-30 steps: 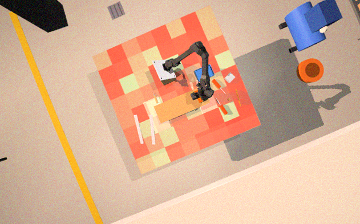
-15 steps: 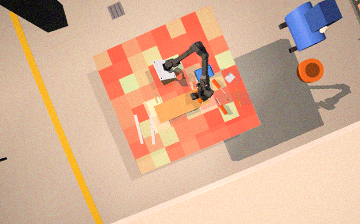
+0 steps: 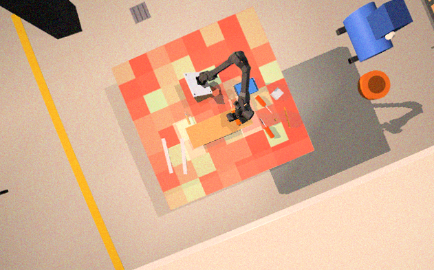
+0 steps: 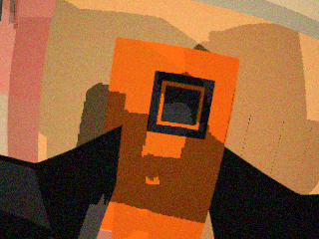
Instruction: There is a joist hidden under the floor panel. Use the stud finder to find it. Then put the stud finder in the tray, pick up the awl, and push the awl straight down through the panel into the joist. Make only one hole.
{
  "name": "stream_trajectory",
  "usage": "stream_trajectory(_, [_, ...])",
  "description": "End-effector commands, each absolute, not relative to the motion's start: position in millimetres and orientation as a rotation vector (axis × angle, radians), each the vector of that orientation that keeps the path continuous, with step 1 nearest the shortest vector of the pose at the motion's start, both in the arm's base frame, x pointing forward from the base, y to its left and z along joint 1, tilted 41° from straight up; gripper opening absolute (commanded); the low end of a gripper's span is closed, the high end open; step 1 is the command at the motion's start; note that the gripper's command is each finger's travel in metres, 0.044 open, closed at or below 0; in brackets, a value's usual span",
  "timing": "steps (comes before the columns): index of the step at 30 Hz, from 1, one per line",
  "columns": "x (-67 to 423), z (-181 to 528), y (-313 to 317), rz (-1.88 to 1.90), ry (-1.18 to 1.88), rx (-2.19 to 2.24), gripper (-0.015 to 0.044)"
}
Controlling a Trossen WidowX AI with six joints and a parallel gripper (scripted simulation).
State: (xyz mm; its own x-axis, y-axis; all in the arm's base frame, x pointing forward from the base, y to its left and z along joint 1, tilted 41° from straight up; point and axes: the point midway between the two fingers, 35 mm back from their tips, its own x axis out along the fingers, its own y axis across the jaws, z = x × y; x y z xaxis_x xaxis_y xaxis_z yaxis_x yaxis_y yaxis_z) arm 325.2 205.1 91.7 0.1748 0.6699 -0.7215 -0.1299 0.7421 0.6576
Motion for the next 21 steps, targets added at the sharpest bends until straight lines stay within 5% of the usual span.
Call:
stream_trajectory(1, [326,86,200,0.604,1.282,0.512,0.0000])
stream_trajectory(21, [329,66,177,0.602,1.283,0.511,0.0000])
